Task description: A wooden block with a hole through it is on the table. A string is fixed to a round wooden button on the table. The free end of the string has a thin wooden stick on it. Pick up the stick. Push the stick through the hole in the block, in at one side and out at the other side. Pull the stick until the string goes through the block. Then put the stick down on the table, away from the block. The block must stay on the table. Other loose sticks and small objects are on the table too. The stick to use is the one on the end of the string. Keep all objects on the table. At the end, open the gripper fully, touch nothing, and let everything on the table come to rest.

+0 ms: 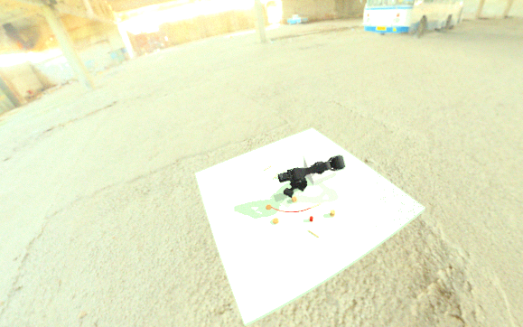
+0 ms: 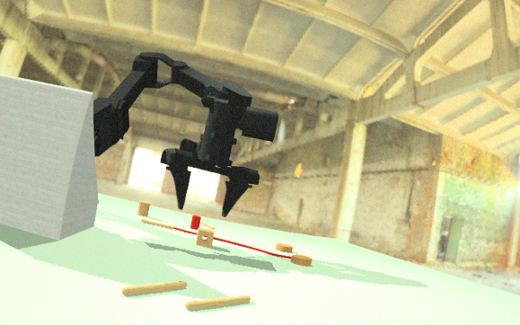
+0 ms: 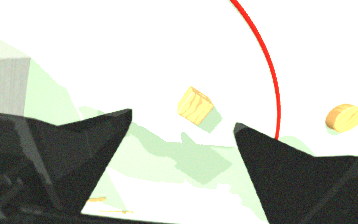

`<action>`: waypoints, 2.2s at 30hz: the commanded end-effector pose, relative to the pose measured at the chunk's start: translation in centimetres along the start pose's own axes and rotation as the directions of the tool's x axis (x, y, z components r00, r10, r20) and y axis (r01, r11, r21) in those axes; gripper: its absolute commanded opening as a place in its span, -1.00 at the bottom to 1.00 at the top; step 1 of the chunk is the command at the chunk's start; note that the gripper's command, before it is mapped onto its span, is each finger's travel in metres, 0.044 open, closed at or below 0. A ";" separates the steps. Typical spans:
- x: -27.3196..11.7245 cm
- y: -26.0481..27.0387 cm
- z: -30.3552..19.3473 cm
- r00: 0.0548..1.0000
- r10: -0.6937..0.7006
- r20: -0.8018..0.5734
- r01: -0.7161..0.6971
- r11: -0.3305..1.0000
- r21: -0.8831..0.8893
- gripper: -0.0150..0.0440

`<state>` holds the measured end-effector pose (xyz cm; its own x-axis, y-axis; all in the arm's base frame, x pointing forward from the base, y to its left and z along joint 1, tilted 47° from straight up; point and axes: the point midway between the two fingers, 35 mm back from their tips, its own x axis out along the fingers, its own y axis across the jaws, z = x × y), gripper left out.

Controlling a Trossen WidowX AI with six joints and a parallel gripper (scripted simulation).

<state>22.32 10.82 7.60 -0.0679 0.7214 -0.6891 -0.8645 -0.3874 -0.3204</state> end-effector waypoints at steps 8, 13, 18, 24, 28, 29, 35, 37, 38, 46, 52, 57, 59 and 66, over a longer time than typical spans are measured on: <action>0.0 -0.1 0.1 1.000 0.002 0.003 -0.002 1.000 -0.008 0.82; 0.0 -0.1 0.1 1.000 0.002 0.003 -0.002 1.000 -0.008 0.38; 0.0 -0.1 0.1 1.000 0.002 0.003 -0.002 1.000 -0.008 0.31; 0.0 -0.1 0.1 1.000 0.002 0.003 -0.002 1.000 -0.009 0.13; 0.0 -0.1 0.1 1.000 0.002 0.003 -0.002 1.000 -0.009 -0.23; 0.0 -0.1 0.1 1.000 0.002 0.003 -0.002 1.000 -0.009 -0.32; 0.0 -0.1 0.1 1.000 0.002 0.003 -0.002 1.000 -0.009 -0.49; 0.0 -0.1 0.1 1.000 0.002 0.003 -0.002 1.000 -0.009 -0.49; 0.0 -0.1 0.1 1.000 0.002 0.003 -0.002 1.000 -0.009 -0.49; 0.0 -0.1 0.1 1.000 0.002 0.003 -0.002 1.000 -0.009 -0.49; 0.0 -0.1 0.1 1.000 0.002 0.003 -0.002 1.000 -0.009 -0.14; 0.0 -0.1 0.1 1.000 0.002 0.003 -0.002 1.000 -0.009 0.31; 0.0 -0.1 0.1 1.000 0.002 0.003 -0.002 1.000 -0.009 0.31; 0.0 -0.1 0.1 1.000 0.002 0.003 -0.002 1.000 -0.009 -0.32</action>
<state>22.35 10.89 7.66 -0.0709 0.7226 -0.6876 -0.8599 -0.3936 -0.3250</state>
